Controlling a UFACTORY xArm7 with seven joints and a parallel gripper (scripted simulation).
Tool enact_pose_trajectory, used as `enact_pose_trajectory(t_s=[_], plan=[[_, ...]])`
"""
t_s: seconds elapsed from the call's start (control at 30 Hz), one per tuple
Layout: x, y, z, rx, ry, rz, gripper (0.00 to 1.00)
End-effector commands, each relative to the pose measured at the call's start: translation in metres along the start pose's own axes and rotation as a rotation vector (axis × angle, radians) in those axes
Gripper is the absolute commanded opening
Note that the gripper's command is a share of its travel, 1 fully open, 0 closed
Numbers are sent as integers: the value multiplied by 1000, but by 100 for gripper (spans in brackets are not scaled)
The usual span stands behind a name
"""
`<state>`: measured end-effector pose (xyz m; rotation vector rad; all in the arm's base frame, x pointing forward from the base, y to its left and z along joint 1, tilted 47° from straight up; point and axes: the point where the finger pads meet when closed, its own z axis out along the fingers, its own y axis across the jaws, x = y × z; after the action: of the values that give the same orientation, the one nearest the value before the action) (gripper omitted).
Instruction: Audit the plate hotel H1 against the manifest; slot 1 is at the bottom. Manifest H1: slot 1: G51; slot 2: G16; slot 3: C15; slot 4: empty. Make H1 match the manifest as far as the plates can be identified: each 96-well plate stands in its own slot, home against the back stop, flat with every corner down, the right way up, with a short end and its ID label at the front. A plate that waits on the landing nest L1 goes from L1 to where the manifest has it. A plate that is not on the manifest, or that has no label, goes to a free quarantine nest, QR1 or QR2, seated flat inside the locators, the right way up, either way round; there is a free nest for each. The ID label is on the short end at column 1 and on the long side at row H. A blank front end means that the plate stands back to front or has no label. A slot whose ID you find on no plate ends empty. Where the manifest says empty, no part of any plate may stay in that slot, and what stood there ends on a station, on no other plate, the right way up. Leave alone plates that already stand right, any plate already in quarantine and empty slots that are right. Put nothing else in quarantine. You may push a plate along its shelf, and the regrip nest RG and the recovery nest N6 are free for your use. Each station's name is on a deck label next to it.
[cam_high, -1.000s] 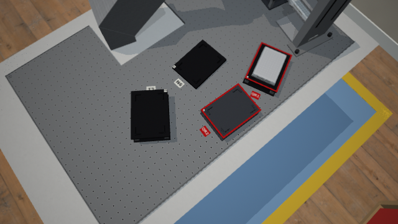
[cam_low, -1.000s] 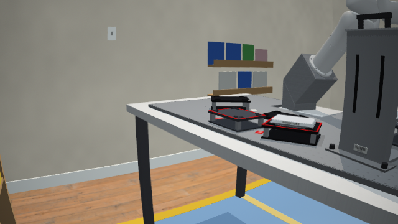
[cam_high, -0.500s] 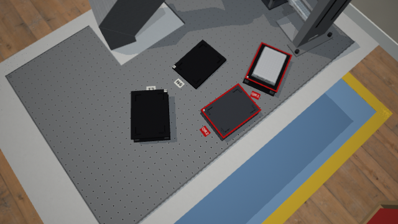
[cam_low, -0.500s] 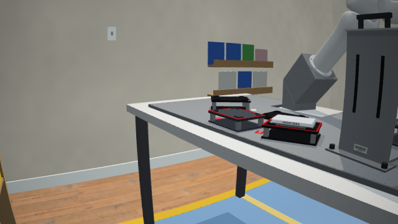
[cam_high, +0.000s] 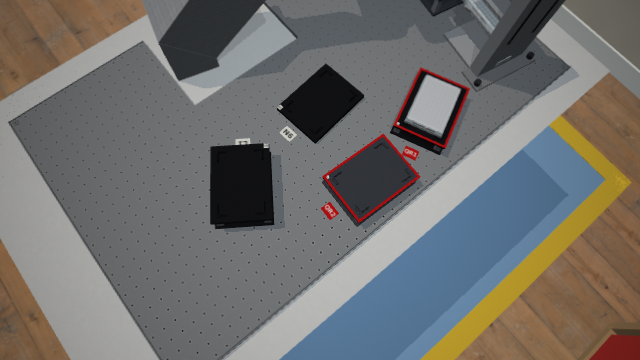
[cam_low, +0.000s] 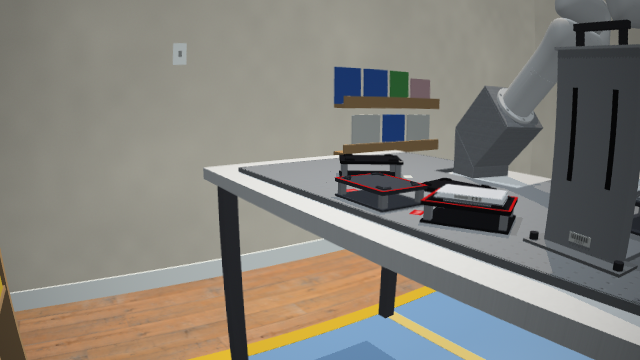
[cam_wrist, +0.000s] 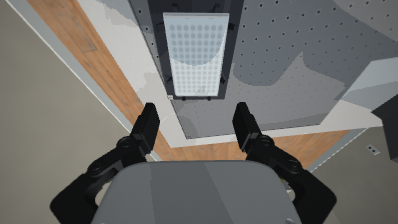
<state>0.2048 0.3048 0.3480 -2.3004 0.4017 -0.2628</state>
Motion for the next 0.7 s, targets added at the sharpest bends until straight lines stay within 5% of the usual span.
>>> enact_pose_trajectory(t_s=[0.0, 0.67], plan=[[0, -1, -16, 2, 0, 0, 100], [0, -1, -73, 2, 0, 0, 100]])
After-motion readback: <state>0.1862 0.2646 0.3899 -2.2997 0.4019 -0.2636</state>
